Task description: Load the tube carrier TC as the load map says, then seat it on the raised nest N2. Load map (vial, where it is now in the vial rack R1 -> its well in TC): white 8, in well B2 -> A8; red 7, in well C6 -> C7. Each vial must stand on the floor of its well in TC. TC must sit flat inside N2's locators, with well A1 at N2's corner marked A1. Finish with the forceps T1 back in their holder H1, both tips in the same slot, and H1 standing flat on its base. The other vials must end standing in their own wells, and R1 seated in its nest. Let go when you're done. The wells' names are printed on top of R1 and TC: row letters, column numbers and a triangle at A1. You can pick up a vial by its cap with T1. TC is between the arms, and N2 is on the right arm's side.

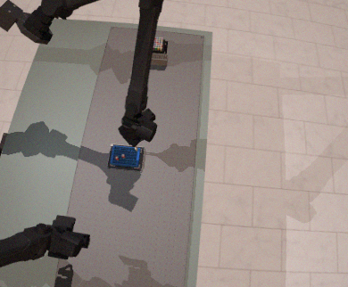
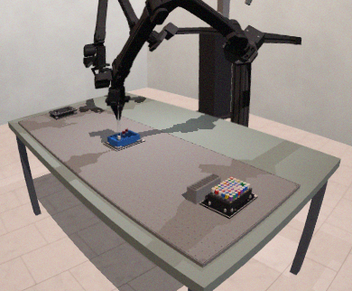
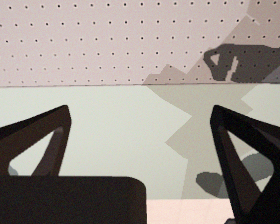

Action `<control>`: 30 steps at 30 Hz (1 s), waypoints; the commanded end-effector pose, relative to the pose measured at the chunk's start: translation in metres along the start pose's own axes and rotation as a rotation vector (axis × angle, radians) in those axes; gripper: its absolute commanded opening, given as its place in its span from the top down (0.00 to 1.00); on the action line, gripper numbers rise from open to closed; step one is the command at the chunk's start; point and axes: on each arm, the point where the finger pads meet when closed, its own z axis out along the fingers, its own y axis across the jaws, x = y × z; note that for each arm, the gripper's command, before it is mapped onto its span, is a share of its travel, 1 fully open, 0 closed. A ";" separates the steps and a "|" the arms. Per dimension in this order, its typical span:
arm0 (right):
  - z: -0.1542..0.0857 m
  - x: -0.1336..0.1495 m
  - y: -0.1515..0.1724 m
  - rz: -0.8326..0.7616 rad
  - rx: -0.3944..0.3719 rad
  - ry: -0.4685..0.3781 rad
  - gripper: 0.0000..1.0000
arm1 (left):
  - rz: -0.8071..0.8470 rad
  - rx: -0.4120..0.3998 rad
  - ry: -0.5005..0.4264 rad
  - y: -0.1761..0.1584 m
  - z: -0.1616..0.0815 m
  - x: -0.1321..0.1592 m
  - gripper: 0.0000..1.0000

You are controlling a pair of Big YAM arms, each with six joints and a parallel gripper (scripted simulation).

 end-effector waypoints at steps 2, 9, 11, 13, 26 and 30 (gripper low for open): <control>-0.002 -0.005 -0.001 -0.014 -0.001 -0.005 0.00 | -0.004 0.003 -0.001 -0.005 -0.002 -0.003 0.91; -0.002 -0.005 -0.001 -0.014 -0.001 -0.005 0.00 | -0.004 0.002 -0.001 -0.006 -0.001 -0.004 0.91; -0.002 -0.005 -0.001 -0.014 -0.001 -0.005 0.00 | -0.004 0.002 -0.001 -0.006 -0.001 -0.004 0.91; -0.002 -0.005 -0.001 -0.014 -0.001 -0.005 0.00 | -0.004 0.002 -0.001 -0.006 -0.001 -0.004 0.91; -0.002 -0.005 -0.001 -0.014 -0.001 -0.005 0.00 | -0.005 0.003 -0.002 -0.007 0.000 -0.005 0.91; -0.002 -0.005 -0.001 -0.014 -0.001 -0.005 0.00 | -0.005 0.002 -0.002 -0.006 0.000 -0.005 0.91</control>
